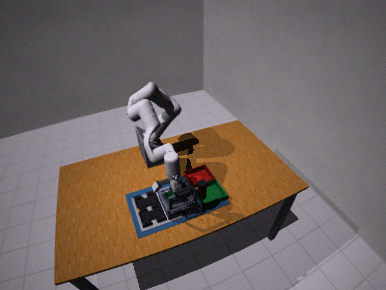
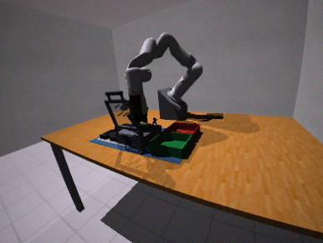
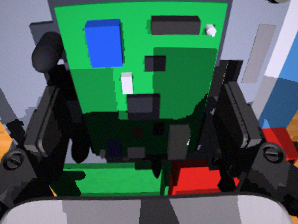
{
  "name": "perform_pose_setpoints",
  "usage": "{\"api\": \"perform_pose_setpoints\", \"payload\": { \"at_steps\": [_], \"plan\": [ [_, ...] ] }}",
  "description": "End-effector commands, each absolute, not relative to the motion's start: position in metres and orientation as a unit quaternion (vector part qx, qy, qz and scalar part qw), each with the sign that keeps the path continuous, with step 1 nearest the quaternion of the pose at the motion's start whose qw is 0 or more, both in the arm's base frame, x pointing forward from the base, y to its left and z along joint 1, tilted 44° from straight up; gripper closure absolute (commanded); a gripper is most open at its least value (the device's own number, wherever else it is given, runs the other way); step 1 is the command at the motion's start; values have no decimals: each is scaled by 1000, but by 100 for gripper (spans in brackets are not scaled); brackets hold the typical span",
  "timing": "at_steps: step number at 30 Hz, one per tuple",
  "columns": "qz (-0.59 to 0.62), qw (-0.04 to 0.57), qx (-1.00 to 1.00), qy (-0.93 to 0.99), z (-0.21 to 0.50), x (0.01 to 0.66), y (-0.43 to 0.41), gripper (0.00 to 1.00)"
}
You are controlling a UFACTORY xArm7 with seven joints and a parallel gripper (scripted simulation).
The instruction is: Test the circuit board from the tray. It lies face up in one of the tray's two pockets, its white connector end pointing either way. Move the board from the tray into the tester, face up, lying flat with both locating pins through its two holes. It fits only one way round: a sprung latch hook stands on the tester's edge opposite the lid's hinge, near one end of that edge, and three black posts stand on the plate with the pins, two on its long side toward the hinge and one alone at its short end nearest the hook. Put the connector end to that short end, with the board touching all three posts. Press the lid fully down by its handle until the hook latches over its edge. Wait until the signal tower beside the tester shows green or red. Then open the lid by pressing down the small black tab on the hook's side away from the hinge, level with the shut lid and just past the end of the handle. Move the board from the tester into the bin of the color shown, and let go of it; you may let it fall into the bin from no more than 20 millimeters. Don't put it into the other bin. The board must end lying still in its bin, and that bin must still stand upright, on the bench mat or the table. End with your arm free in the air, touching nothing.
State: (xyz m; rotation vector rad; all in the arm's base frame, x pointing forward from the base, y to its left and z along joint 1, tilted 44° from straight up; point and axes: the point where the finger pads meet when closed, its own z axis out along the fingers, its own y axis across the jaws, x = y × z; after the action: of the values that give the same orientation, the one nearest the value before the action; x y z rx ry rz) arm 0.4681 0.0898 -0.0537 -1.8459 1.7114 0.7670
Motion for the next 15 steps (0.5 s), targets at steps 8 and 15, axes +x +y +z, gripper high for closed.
{"api": "perform_pose_setpoints", "payload": {
  "at_steps": [8, 15],
  "plan": [
    [280, 253, -678, 630, -2, 474, 39, 0],
    [280, 253, -678, 631, 30, 477, 7, 0]
  ]
}}
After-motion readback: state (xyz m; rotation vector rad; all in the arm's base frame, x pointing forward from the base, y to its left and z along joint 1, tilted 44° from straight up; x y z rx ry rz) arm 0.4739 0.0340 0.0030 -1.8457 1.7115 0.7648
